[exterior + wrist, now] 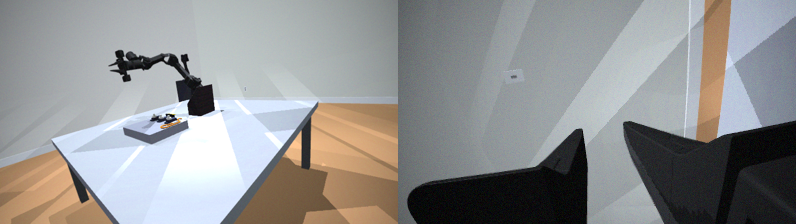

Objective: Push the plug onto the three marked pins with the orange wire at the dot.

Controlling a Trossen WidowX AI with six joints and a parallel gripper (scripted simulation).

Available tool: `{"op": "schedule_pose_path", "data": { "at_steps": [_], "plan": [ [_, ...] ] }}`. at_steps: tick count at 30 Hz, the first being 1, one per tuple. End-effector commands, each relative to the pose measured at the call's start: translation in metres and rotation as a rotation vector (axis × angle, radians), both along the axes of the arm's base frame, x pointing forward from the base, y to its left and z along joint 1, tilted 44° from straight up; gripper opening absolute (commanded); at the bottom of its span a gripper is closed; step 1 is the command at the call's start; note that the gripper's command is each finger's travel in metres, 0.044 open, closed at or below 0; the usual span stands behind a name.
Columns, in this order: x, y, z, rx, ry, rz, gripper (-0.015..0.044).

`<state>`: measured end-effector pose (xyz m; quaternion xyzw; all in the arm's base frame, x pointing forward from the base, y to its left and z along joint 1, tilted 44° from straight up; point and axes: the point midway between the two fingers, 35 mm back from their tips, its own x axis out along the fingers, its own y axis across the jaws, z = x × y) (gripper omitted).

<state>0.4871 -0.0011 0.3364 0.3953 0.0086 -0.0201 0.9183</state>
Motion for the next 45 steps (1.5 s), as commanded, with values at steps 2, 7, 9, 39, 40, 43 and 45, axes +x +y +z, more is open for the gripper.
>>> {"op": "schedule_pose_path", "data": {
  "at_steps": [2, 7, 9, 39, 40, 43, 45],
  "plan": [
    [-0.035, 0.000, 0.007, -0.158, -0.010, 0.013, 0.0115],
    [-0.067, 0.001, 0.010, -0.301, -0.022, 0.020, 0.0115],
    [-0.080, 0.001, 0.011, -0.359, -0.028, 0.021, 0.0115],
    [-0.101, 0.011, -0.085, -0.737, 0.345, 0.103, 0.0115],
    [-0.097, 0.012, -0.092, -0.734, 0.379, 0.108, 0.0115],
    [-0.084, 0.016, -0.115, -0.729, 0.482, 0.122, 0.0115],
    [-0.077, 0.019, -0.131, -0.728, 0.553, 0.130, 0.0115]
  ]
}}
